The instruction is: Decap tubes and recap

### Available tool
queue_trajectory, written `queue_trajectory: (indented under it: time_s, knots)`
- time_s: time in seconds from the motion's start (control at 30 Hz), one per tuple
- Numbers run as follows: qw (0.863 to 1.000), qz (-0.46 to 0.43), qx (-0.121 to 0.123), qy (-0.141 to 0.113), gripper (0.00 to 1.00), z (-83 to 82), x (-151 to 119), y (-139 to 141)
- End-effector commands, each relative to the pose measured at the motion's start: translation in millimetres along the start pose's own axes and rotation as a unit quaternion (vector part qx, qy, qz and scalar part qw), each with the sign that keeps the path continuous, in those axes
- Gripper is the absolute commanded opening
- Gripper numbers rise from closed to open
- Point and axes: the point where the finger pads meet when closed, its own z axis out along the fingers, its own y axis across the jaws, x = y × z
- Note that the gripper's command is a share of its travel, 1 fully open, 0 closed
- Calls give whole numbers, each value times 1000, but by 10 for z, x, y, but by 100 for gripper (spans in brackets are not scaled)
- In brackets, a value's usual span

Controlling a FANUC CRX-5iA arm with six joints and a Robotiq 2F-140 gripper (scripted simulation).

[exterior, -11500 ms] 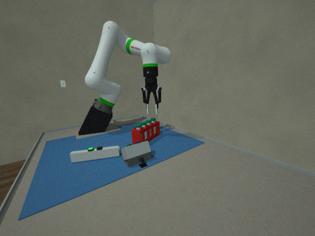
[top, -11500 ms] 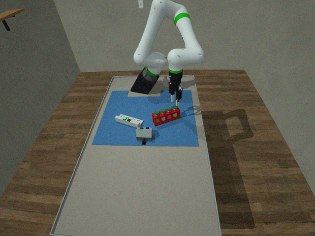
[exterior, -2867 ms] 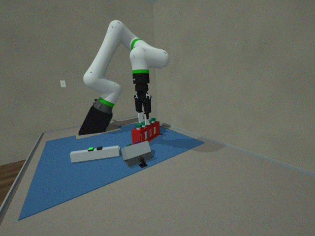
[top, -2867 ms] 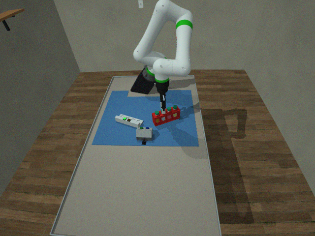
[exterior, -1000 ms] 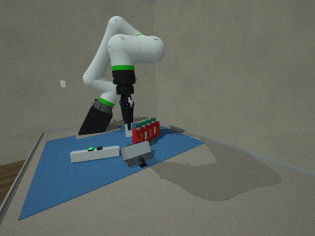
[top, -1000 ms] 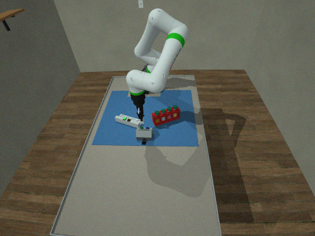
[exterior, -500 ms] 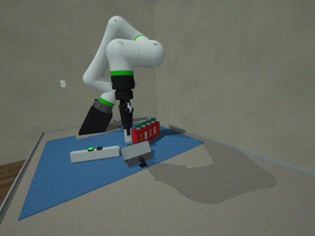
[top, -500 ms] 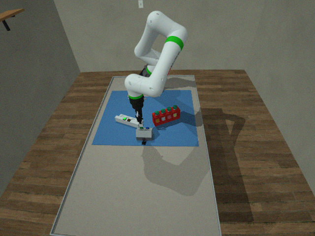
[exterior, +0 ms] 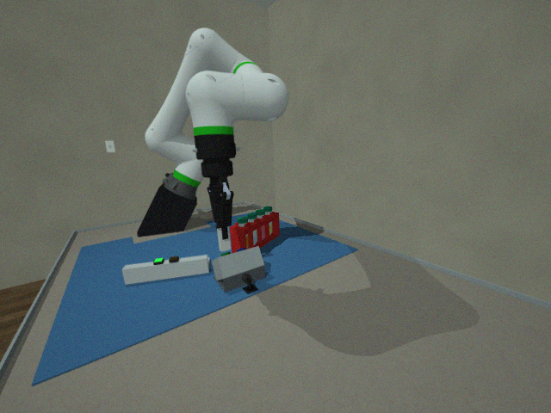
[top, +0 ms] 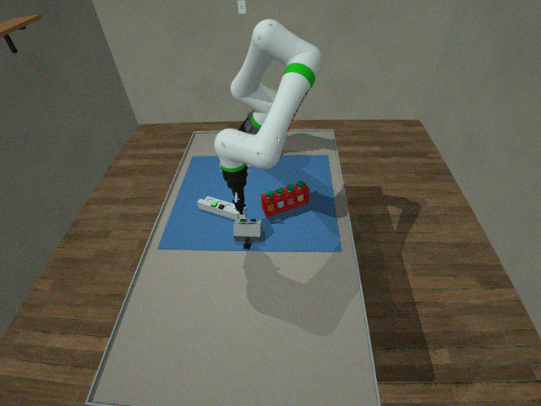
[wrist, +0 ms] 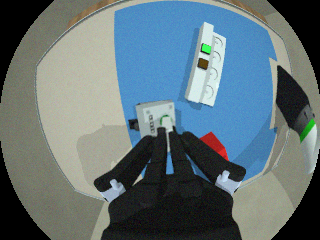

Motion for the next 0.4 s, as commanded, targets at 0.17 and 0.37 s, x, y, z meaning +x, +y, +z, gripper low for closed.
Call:
queue_trajectory:
  time_s: [0.17, 0.37]
  knots:
    - [1000, 0, 0, 0, 0, 52, 1, -2]
    - [1000, 0, 0, 0, 0, 92, 1, -2]
